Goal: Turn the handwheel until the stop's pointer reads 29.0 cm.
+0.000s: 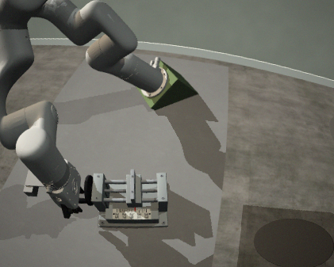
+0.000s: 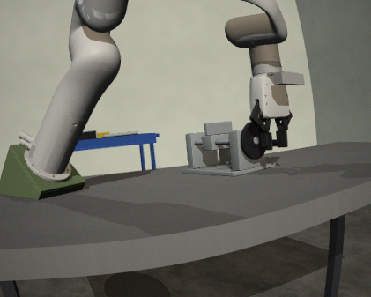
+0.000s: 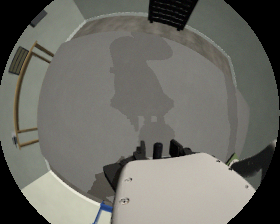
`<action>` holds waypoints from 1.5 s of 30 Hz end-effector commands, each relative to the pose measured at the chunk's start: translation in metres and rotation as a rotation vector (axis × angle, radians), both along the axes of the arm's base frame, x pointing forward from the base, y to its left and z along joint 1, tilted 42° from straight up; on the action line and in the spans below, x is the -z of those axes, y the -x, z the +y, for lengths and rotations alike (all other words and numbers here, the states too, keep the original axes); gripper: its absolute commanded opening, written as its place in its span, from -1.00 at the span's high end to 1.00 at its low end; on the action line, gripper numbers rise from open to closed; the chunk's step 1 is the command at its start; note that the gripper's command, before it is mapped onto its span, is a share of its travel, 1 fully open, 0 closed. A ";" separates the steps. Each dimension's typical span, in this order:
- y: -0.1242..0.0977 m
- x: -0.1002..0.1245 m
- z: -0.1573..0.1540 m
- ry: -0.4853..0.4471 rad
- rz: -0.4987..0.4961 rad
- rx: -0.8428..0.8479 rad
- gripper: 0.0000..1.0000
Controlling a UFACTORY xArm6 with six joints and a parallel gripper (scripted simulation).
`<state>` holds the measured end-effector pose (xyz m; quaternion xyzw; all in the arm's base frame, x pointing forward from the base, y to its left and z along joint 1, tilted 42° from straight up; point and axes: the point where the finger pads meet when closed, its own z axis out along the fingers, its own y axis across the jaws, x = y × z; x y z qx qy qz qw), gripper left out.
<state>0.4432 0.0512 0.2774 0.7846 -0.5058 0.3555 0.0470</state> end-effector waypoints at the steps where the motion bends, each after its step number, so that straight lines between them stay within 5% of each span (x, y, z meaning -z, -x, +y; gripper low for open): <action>1: -0.003 0.001 -0.001 -0.001 -0.004 -0.001 -0.13; 14: -0.003 0.001 -0.001 -0.001 -0.004 -0.001 -0.13; 15: -0.003 0.001 -0.001 -0.001 -0.004 -0.001 0.88; 45: -0.003 0.001 -0.001 -0.001 -0.004 -0.001 0.88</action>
